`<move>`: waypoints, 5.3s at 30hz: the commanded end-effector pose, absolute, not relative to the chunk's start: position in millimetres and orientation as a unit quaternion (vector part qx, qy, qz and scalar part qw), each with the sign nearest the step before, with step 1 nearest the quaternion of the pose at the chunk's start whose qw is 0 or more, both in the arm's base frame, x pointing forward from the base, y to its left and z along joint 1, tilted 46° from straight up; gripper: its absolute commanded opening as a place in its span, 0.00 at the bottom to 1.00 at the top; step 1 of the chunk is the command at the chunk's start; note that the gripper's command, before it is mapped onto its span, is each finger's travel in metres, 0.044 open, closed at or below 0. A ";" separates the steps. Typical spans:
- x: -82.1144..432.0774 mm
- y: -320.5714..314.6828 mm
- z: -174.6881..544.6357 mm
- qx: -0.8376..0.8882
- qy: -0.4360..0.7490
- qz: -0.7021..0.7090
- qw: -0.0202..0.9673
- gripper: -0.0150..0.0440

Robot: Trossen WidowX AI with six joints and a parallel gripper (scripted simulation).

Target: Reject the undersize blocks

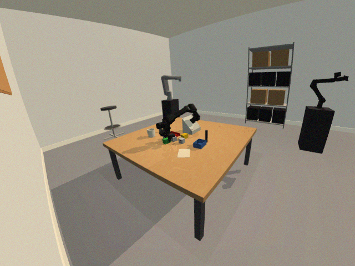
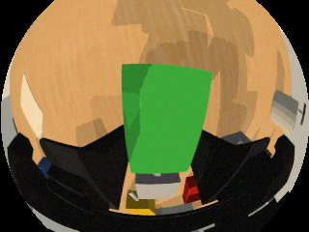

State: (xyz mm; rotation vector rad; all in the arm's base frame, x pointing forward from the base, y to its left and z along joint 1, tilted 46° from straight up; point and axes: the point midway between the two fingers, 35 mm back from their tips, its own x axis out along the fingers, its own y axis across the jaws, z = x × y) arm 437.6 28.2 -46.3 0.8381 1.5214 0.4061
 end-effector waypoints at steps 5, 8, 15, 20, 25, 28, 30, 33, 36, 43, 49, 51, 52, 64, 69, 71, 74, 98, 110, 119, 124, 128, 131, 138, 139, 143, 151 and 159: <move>443.9 25.8 -46.8 0.367 0.662 0.178 0.628 0.25; 445.7 25.3 -47.1 0.367 0.662 0.178 0.628 0.25; 450.1 24.1 -47.8 0.367 0.662 0.178 0.628 0.25; 453.0 23.4 -48.2 0.367 0.662 0.178 0.628 0.25; 456.3 22.5 -48.7 0.367 0.662 0.178 0.628 0.25; 458.0 22.1 -48.9 0.367 0.662 0.178 0.628 0.25; 459.1 21.8 -49.1 0.367 0.662 0.178 0.628 0.25; 460.9 21.4 -49.4 0.367 0.662 0.179 0.628 0.25; 462.7 20.9 -49.6 0.367 0.662 0.179 0.629 0.25; 466.7 19.9 -50.2 0.367 0.662 0.179 0.629 0.25; 467.6 12.2 -43.1 0.367 0.662 0.178 0.629 0.25; 464.3 -0.9 -29.1 0.366 0.663 0.177 0.628 0.25; 463.8 -2.6 -27.2 0.366 0.664 0.177 0.628 0.25; 463.0 -0.2 -28.7 0.369 0.668 0.178 0.622 0.25; 463.0 -1.2 -27.4 0.369 0.668 0.178 0.621 0.25; 462.9 -11.4 -17.7 0.369 0.668 0.178 0.622 0.25; 460.2 -27.1 0.2 0.368 0.671 0.179 0.618 0.25; 481.2 -37.6 -4.0 0.657 0.649 -0.233 0.305 0.25; 483.4 -26.4 -15.7 0.659 0.648 -0.237 0.301 0.25; 484.7 -16.3 -25.7 0.660 0.646 -0.240 0.298 0.25; 485.1 -10.7 -31.2 0.661 0.646 -0.242 0.296 0.25; 485.3 -6.1 -35.6 0.662 0.645 -0.243 0.294 0.25; 485.4 -2.7 -38.9 0.663 0.645 -0.244 0.293 0.25; 485.2 5.3 -46.4 0.664 0.644 -0.246 0.290 0.25; 485.2 6.2 -47.2 0.664 0.644 -0.246 0.290 0.25; 485.3 8.0 -49.0 0.664 0.644 -0.246 0.290 0.25; 485.9 16.4 -57.0 0.664 0.644 -0.246 0.289 0.25; 485.6 16.6 -57.5 0.662 0.645 -0.246 0.292 0.43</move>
